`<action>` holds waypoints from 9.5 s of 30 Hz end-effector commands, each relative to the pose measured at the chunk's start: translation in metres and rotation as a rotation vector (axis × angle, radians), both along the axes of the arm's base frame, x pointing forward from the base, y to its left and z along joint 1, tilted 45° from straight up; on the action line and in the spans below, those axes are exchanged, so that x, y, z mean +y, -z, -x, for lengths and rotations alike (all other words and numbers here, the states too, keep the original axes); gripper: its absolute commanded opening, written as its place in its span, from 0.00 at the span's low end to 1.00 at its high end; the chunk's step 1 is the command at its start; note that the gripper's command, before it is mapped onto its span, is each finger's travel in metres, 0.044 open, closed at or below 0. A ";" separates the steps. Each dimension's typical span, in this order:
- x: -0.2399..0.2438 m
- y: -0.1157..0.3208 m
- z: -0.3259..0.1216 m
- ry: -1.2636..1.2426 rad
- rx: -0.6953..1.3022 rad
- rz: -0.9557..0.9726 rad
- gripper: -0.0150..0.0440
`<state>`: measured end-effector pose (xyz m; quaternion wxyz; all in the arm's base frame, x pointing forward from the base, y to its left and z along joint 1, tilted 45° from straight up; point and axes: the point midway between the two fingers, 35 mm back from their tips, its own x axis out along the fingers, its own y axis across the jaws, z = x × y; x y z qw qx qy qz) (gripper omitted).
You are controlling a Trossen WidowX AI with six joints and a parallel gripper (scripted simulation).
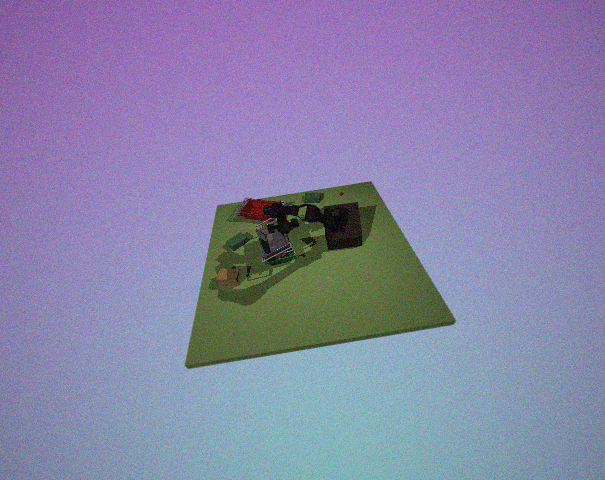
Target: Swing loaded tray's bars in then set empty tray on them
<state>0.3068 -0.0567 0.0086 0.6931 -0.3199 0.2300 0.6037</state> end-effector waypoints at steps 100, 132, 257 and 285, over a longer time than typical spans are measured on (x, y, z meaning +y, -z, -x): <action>0.010 0.009 0.006 -0.012 0.019 0.000 0.25; 0.016 0.015 0.008 -0.012 0.019 0.000 0.25; 0.028 0.028 0.010 -0.012 0.019 -0.001 0.25; 0.028 0.028 0.010 -0.012 0.019 -0.001 0.25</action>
